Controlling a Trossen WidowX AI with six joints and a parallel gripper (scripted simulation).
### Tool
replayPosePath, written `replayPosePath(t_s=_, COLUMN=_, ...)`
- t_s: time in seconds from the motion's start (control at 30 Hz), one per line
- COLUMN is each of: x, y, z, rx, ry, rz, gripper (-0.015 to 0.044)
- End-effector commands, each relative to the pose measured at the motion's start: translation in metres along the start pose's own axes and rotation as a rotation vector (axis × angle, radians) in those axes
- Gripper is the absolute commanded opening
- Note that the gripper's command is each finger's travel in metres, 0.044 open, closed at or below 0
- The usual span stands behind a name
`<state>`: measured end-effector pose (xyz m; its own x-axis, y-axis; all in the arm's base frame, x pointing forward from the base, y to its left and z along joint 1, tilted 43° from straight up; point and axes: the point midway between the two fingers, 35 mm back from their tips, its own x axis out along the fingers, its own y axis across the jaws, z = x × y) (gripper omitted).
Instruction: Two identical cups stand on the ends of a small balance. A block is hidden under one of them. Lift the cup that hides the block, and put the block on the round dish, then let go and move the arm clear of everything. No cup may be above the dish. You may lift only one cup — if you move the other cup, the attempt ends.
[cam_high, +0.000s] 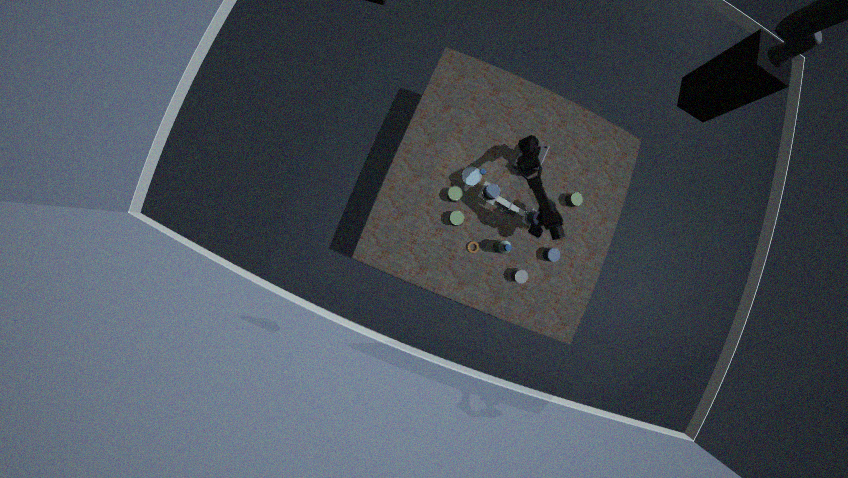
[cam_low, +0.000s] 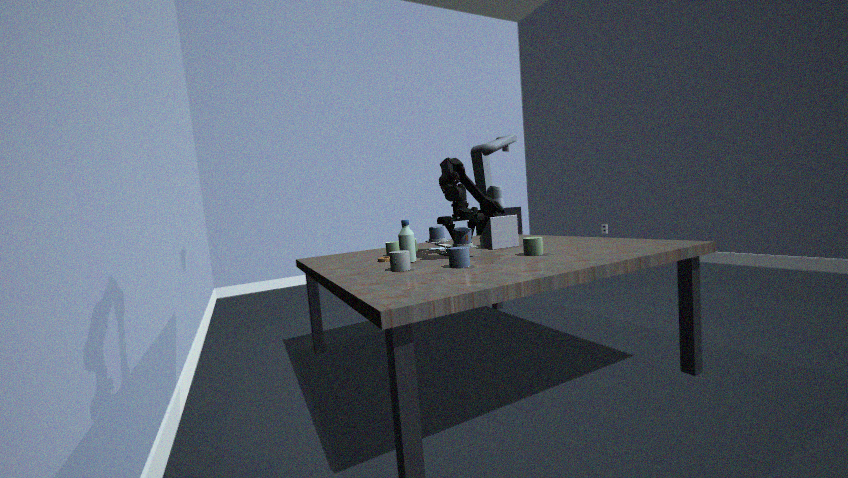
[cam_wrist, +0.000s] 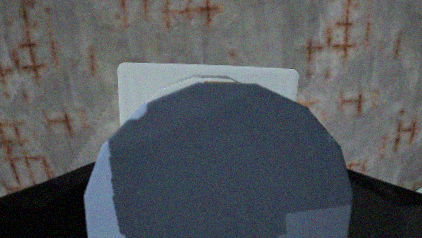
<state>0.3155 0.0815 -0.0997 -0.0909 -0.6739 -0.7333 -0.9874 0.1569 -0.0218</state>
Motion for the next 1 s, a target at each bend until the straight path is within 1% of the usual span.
replayPosePath(t_s=0.0, x=-0.008, y=-0.002, z=0.003, rx=0.007, ry=-0.01, rz=-0.008, gripper=0.0)
replayPosePath(t_s=0.97, x=-0.045, y=-0.003, z=0.004, rx=0.007, ry=-0.013, rz=-0.008, gripper=0.0)
